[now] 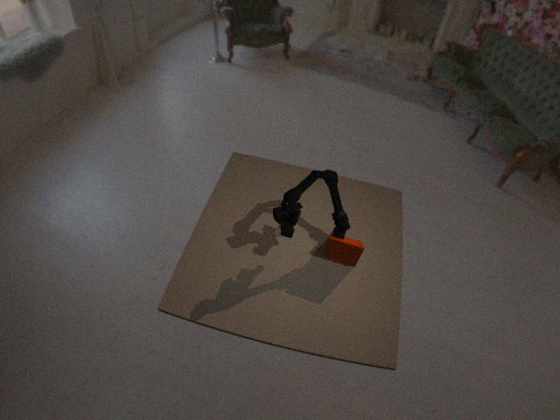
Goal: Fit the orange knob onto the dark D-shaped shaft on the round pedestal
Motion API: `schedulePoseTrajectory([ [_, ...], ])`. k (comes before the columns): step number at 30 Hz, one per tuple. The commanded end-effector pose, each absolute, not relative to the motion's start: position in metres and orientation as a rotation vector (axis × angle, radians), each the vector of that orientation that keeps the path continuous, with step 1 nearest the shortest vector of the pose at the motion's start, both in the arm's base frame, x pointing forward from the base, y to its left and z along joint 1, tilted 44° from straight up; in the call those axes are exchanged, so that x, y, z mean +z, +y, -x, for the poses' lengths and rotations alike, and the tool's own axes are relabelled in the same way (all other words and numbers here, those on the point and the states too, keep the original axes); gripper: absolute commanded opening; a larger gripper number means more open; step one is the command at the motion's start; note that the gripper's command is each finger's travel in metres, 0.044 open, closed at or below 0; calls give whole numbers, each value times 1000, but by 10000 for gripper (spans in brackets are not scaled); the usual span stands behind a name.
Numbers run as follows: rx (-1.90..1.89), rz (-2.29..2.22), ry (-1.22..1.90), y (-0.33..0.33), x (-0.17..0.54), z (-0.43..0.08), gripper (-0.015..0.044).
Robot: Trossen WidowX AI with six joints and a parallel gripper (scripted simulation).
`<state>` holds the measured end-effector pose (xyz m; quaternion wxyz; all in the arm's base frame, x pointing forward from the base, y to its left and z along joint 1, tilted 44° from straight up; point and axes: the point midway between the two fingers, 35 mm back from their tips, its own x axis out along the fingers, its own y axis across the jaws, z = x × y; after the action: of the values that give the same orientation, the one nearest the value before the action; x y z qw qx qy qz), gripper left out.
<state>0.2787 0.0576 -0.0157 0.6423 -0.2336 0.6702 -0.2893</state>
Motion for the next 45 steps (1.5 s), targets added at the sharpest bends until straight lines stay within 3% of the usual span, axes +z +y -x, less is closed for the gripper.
schedulePoseTrajectory([
  [1,-650,526,1523,51,-10,-283,0],
  [45,-662,543,1508,-70,39,-308,0],
])
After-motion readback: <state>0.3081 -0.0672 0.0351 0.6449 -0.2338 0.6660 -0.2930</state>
